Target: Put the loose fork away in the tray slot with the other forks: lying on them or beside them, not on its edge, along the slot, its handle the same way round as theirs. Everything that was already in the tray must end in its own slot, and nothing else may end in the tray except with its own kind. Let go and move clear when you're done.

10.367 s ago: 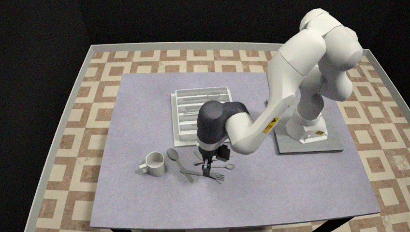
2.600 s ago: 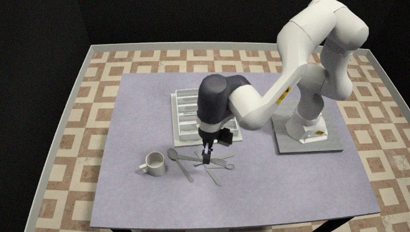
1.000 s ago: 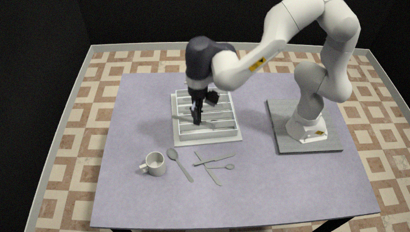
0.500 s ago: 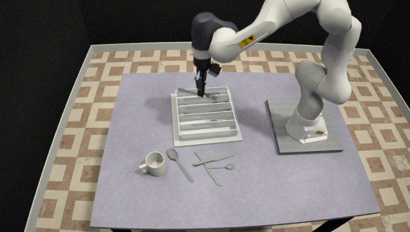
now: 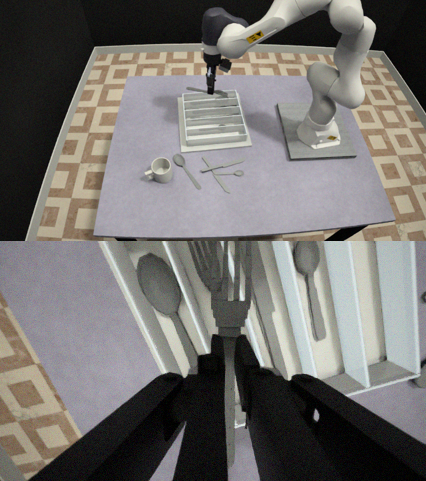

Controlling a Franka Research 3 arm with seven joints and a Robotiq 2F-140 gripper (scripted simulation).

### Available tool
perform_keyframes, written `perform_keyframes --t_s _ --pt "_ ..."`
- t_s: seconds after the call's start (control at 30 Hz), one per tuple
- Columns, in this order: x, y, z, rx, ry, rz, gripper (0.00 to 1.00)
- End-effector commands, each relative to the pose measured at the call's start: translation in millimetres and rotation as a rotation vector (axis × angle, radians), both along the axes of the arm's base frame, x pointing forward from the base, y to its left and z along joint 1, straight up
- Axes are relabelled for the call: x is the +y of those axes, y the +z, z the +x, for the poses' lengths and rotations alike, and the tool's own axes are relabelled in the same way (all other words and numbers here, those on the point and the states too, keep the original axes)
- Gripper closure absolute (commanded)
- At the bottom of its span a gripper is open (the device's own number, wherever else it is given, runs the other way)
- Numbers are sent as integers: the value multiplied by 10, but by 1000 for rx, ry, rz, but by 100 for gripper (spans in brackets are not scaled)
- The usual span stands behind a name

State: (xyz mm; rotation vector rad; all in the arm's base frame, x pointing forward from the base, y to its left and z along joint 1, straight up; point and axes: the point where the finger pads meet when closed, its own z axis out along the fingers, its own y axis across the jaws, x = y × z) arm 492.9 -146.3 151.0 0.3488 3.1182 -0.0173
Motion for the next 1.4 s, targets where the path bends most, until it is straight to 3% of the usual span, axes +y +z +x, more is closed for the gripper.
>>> perform_keyframes --t_s 0.0,0.4,0.57,0.77,1.37 --pt "5 1 -1 7 110 7 89" --pt "8 2 -1 9 349 7 89" --pt "8 1 0 14 350 7 89" --pt "19 -8 13 79 350 10 89" --pt "19 -8 13 80 350 10 89"
